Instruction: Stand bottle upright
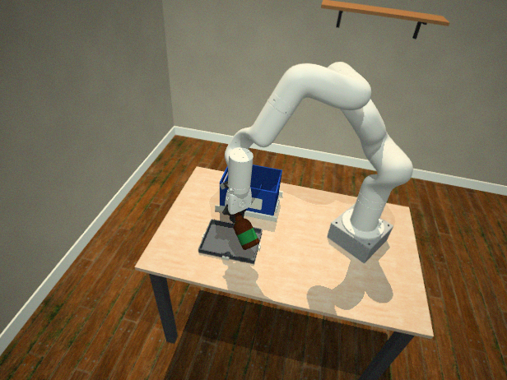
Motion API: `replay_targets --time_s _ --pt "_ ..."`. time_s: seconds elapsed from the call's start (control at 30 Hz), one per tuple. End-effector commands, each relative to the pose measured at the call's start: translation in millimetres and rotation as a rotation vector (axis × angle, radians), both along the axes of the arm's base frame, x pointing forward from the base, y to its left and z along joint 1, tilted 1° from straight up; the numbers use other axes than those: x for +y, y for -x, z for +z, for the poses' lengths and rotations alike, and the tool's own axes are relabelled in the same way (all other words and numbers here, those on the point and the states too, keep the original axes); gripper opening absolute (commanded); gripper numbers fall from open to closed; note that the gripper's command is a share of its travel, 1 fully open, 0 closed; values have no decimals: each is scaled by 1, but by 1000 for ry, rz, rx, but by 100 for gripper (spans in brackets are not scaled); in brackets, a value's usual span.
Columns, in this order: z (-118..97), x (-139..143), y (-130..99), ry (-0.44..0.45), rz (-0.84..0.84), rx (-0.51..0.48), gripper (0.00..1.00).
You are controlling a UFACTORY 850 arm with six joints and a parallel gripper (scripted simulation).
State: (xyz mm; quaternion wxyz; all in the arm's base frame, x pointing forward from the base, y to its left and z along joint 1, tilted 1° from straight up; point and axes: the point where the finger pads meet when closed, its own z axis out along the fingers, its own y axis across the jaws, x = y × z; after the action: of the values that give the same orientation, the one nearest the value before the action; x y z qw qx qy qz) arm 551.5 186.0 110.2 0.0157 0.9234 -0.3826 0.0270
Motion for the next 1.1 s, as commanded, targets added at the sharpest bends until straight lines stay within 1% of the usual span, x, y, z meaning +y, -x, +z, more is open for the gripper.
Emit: replay_targets --time_s 0.0,0.47,1.07 --pt "1 0 -1 14 -1 -13 0" --pt "2 1 -1 73 0 -81 0" --pt "2 3 -1 83 1 -98 0"
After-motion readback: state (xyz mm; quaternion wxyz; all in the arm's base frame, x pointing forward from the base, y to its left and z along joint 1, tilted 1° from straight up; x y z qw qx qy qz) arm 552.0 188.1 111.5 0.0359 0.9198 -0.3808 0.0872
